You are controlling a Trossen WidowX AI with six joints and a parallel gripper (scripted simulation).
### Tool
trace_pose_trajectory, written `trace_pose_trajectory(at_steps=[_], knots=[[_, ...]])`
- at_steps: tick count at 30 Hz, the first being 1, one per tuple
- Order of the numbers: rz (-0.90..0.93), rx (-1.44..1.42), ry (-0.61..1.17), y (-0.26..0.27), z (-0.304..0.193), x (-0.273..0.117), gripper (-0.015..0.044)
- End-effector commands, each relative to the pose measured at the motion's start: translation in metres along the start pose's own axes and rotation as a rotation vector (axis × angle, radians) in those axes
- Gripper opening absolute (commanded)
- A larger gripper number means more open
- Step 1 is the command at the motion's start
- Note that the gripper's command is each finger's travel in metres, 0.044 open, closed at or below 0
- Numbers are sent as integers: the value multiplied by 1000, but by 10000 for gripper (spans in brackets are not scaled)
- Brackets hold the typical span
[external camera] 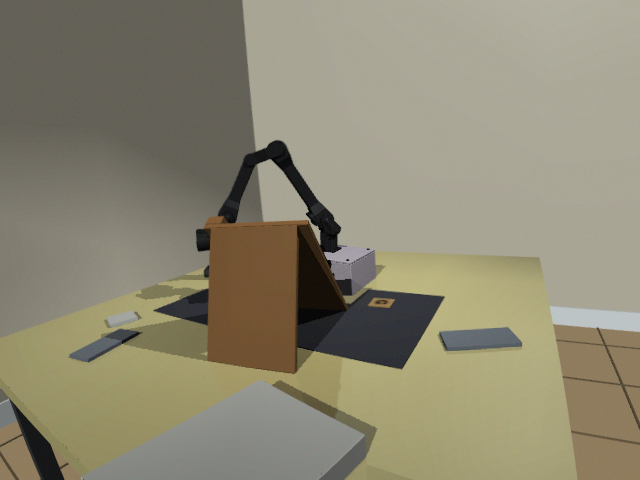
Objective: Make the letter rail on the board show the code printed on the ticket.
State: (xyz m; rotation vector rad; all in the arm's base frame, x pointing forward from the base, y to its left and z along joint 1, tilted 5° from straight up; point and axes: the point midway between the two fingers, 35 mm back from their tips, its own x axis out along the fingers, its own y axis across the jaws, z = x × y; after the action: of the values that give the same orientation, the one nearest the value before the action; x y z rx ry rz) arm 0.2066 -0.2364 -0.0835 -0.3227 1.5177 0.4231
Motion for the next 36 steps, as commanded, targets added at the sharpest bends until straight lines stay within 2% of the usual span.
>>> trace_pose_trajectory(at_steps=[1,36], knots=[[-12,3,0,0,0,-3,0],[-11,3,0,9,-1,-6,0]])
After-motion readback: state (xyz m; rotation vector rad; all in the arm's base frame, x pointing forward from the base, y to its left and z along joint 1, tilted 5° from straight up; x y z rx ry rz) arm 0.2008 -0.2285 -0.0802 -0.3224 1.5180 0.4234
